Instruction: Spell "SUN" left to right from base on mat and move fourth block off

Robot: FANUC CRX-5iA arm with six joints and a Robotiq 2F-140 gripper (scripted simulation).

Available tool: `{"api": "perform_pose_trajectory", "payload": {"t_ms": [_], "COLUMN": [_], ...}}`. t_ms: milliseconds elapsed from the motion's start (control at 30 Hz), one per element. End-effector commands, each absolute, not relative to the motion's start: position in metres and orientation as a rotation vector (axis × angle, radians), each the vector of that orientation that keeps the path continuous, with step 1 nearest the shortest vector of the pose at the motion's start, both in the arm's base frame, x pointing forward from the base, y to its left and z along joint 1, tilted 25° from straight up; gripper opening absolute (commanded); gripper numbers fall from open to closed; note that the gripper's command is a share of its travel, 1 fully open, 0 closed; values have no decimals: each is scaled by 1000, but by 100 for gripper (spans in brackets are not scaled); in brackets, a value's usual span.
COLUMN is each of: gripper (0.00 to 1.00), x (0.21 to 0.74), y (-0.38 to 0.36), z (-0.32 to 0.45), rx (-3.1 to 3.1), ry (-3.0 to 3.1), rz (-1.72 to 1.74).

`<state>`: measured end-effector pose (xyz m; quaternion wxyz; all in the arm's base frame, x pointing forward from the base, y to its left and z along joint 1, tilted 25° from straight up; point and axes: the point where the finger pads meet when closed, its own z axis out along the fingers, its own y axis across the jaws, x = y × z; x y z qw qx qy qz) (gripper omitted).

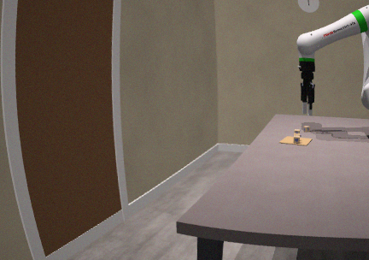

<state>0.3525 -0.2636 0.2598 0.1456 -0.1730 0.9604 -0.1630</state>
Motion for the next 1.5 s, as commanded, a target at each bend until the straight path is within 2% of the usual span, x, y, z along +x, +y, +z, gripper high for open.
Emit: {"api": "perform_pose_trajectory", "payload": {"t_ms": [0, 1467], "gripper": [40, 40], "x": [353, 364], "y": [-264, -271], "z": [260, 226], "rx": [-498, -498], "ry": [2766, 2770], "rz": [-470, -467]}}
